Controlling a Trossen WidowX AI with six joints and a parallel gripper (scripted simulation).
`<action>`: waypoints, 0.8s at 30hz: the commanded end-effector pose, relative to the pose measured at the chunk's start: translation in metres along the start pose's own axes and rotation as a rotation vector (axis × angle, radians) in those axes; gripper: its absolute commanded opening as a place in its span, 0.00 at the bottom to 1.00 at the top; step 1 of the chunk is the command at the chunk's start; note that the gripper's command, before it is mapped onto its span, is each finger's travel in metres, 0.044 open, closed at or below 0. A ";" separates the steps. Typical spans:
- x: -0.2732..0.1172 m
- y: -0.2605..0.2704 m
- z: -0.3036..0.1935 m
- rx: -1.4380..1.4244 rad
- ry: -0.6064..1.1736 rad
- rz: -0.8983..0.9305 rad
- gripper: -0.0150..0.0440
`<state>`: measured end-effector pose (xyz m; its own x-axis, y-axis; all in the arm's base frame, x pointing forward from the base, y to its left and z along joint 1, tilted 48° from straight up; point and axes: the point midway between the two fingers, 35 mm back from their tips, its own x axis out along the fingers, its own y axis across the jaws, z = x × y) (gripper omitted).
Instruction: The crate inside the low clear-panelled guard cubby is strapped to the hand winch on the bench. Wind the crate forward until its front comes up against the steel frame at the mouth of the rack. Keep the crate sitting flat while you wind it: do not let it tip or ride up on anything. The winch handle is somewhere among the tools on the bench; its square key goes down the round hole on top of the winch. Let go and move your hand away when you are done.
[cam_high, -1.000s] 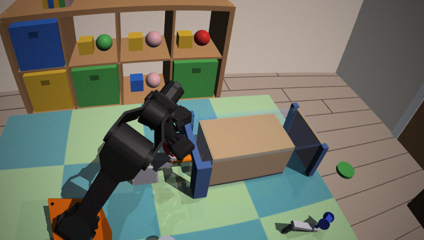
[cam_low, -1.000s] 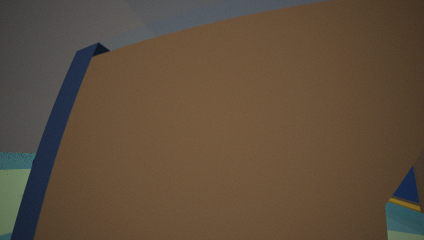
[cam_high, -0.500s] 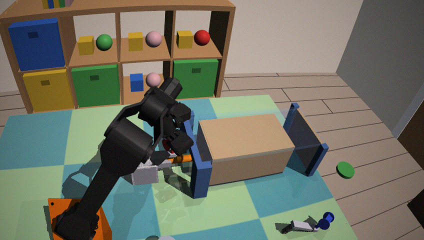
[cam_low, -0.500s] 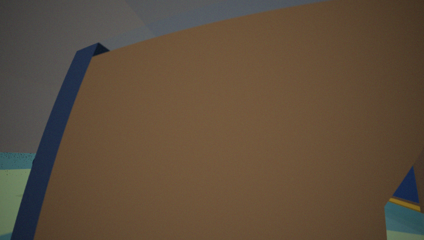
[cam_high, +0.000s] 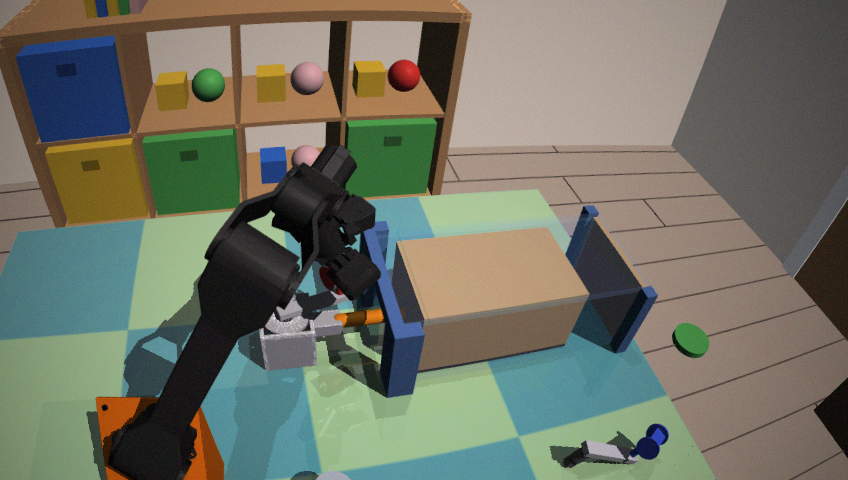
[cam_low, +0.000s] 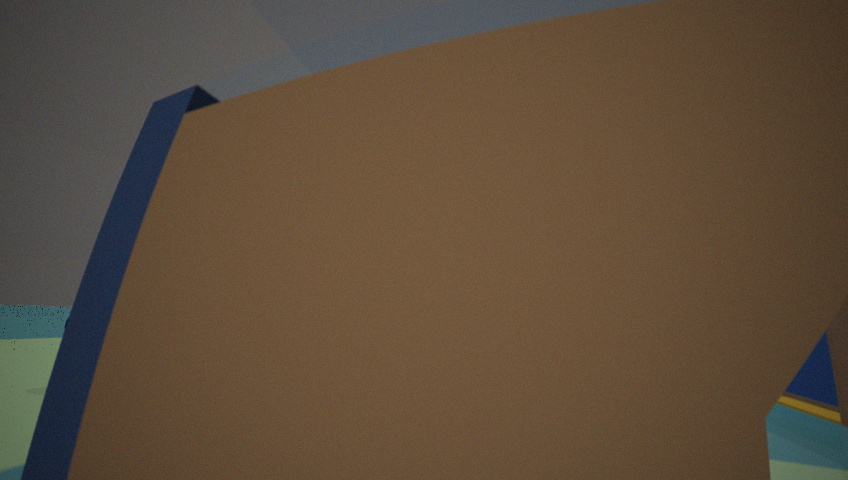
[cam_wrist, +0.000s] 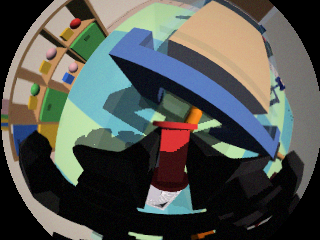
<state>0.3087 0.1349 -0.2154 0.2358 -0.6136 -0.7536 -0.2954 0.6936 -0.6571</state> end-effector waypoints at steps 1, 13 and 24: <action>0.000 0.017 -0.004 -0.004 0.007 0.032 0.25; -0.002 0.032 -0.005 -0.004 0.006 0.033 0.25; -0.004 0.045 -0.008 -0.004 0.006 0.034 0.25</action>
<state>0.3030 0.1502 -0.2292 0.2407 -0.6207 -0.7462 -0.2761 0.6932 -0.6657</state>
